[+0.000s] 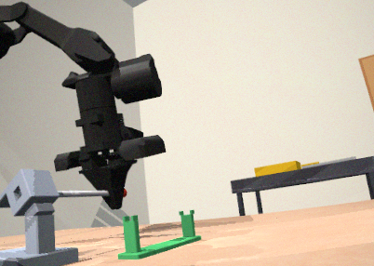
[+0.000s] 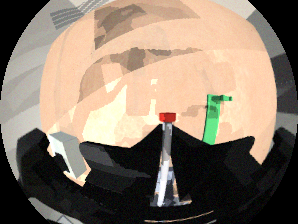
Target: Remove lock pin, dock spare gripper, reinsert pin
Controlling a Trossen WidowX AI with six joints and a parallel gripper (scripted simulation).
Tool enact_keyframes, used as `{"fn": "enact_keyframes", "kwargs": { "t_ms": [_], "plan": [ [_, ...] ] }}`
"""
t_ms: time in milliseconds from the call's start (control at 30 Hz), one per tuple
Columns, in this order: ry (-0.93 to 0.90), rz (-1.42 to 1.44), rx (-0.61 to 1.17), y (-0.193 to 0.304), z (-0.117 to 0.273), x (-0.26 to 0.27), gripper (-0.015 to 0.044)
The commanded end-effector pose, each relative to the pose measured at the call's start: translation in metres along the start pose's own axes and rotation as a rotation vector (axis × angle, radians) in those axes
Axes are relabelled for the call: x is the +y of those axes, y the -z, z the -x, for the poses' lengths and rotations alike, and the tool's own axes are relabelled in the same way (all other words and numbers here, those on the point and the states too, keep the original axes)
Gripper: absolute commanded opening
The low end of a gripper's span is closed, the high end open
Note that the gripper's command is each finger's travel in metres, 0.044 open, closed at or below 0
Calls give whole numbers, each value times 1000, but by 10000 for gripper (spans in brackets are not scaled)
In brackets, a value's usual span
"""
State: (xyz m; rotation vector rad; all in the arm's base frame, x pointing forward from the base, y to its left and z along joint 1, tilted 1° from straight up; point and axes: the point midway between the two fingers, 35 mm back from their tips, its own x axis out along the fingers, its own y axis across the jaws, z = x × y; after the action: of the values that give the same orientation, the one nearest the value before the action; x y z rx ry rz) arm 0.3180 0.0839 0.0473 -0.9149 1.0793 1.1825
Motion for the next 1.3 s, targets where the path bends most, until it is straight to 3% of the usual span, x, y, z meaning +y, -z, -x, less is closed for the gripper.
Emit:
{"fn": "enact_keyframes", "kwargs": {
  "t_ms": [0, 1267],
  "plan": [
    [3, -1, 3, -4, 1, -2, 0],
    [-30, -6, 11, -31, 2, -2, 0]
  ]
}}
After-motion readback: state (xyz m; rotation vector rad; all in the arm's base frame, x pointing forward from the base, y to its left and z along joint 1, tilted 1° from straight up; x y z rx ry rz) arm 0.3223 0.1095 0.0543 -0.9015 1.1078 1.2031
